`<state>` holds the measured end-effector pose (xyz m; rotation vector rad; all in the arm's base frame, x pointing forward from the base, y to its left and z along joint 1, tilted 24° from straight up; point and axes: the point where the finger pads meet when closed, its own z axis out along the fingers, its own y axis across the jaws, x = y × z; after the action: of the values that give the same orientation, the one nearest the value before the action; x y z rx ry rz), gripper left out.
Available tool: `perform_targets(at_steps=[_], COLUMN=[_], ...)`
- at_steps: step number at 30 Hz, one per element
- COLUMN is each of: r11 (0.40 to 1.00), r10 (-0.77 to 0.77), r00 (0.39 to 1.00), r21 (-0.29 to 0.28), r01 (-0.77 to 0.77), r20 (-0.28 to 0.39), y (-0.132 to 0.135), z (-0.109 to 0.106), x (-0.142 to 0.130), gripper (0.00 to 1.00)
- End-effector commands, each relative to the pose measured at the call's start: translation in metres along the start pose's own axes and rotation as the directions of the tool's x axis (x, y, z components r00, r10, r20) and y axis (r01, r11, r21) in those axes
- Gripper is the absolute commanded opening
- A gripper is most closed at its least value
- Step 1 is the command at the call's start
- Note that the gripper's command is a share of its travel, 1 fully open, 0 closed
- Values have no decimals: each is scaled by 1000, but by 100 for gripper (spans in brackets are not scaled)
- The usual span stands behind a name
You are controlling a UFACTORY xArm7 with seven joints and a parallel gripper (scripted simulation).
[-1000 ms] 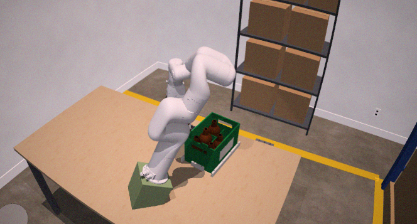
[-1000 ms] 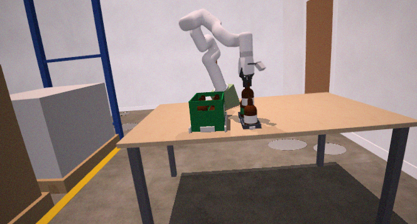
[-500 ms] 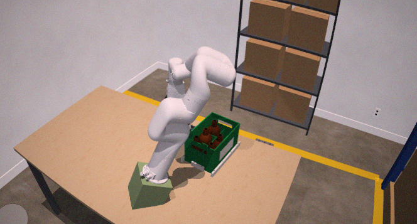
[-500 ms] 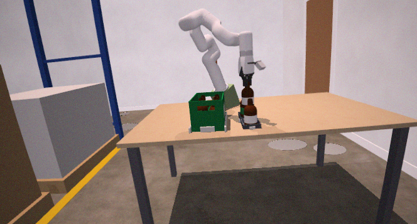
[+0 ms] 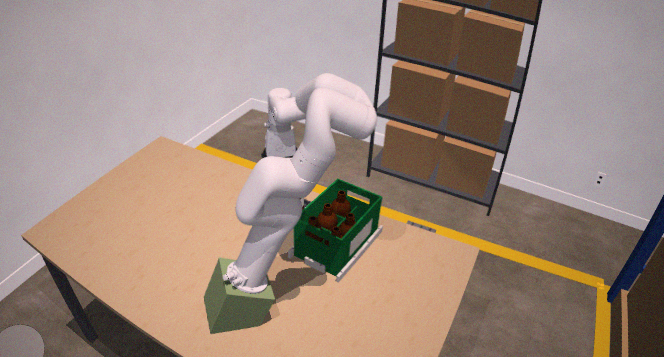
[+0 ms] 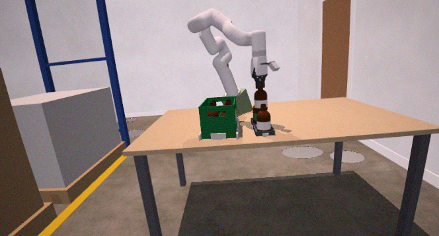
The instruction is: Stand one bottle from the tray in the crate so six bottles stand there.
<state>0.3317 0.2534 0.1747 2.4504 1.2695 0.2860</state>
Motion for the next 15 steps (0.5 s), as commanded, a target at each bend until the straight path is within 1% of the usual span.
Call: perform_targets(at_steps=[1, 15], r11=[1000, 1000], r10=[0, 0], r00=[1000, 1000], r21=[0, 0], r01=[0, 0], r20=[-4, -4], y=[0, 0], z=[-6, -19], x=[1, 1], gripper=[0, 0])
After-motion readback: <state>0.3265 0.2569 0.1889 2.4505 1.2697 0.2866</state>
